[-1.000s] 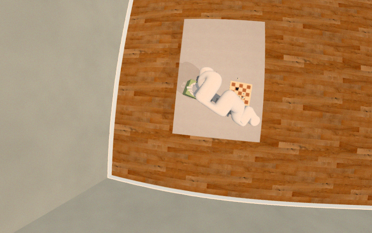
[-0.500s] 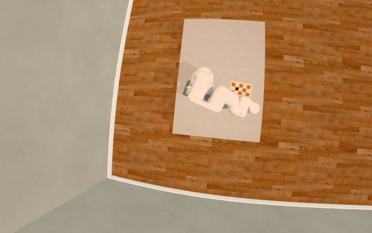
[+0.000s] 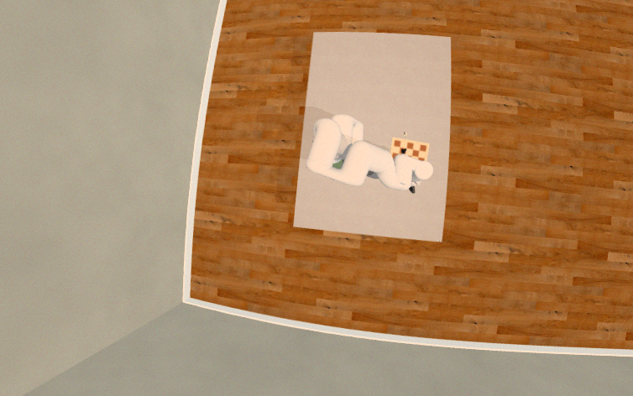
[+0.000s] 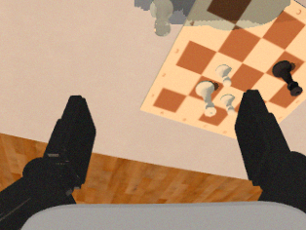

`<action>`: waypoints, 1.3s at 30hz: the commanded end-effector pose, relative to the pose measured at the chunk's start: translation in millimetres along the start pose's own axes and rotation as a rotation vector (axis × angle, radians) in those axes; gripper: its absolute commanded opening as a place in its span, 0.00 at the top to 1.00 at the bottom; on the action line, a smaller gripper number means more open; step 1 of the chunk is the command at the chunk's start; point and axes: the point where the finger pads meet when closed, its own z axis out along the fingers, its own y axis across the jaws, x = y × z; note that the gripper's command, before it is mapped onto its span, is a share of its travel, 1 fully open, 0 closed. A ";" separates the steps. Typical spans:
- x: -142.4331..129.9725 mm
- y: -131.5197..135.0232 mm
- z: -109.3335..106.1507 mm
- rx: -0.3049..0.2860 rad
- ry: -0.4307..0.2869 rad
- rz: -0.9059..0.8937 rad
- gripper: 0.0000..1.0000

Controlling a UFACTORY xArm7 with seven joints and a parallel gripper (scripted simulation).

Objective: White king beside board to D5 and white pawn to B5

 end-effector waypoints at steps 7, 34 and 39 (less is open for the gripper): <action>-1.0 -0.7 -1.0 0.005 -0.006 -0.003 0.00; -0.8 -0.2 -2.7 0.007 -0.007 -0.471 0.00; -0.5 -0.2 -2.7 0.012 -0.004 -0.648 0.00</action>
